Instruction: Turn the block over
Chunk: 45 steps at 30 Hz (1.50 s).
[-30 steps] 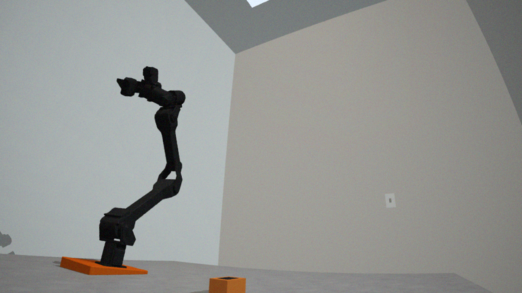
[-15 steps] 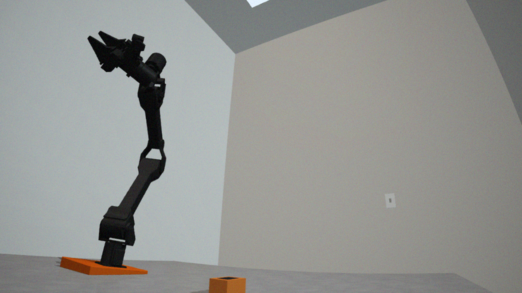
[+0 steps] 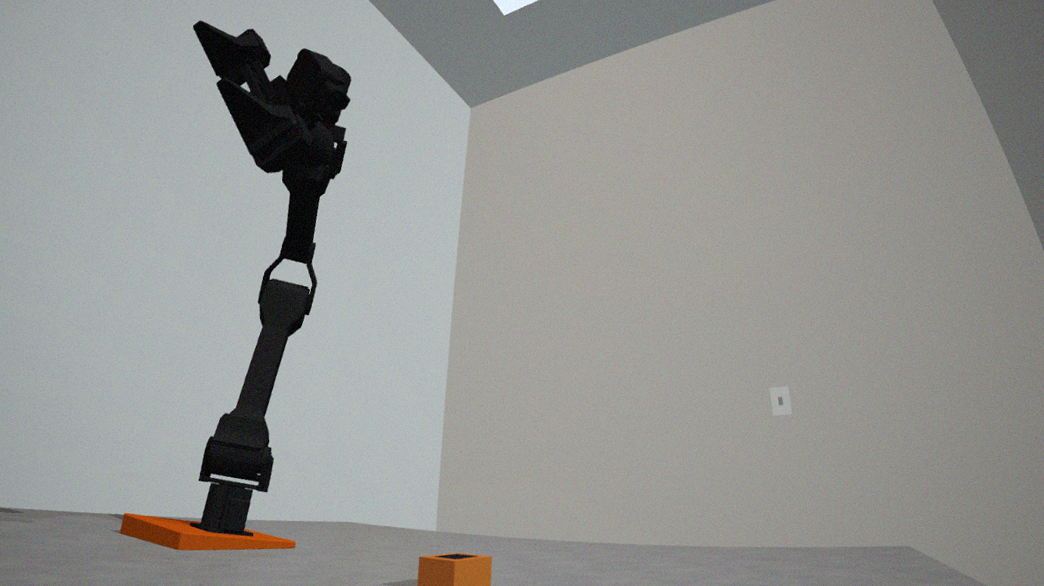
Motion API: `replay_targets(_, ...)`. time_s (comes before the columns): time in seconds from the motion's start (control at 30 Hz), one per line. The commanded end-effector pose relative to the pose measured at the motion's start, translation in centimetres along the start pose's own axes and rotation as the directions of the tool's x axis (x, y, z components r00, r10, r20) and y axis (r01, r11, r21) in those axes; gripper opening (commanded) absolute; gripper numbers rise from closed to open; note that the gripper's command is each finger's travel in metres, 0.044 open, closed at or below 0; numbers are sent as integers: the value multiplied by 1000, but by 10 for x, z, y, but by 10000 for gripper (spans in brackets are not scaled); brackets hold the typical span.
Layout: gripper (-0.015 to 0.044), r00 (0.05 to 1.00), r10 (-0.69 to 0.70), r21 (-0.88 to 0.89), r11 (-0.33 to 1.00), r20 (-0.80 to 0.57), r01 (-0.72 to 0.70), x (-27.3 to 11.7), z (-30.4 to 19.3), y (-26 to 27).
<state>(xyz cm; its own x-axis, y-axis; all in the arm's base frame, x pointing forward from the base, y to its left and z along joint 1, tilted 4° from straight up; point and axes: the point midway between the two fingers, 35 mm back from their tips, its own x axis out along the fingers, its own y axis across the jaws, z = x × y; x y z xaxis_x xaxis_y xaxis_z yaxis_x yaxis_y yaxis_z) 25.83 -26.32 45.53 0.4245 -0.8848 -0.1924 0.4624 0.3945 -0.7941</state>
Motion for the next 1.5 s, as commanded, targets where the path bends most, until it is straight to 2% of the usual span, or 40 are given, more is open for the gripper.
replay_targets(0.0, 440, 987, 161, 5, 987, 19, -161, 10, 16, 52)
replay_targets(0.17, 440, 919, 394, 3, 919, 14, -394, 10, 35, 136)
replay_targets(0.27, 440, 877, 480, 2, 877, -1, -480, 6, 39, 169)
replay_targets(0.37, 440, 794, 607, 6, 795, -43, -607, -4, 42, 218)
replay_targets(0.63, 440, 491, 838, 68, 519, -238, -852, -59, 30, 339)
replay_targets(0.83, 440, 221, 866, 179, 329, -448, -927, -121, -1, 410)
replay_targets(0.9, 440, 165, 854, 208, 300, -494, -931, -135, -8, 421)
replay_targets(1.47, 440, 157, 852, 212, 296, -500, -931, -129, -28, 468)
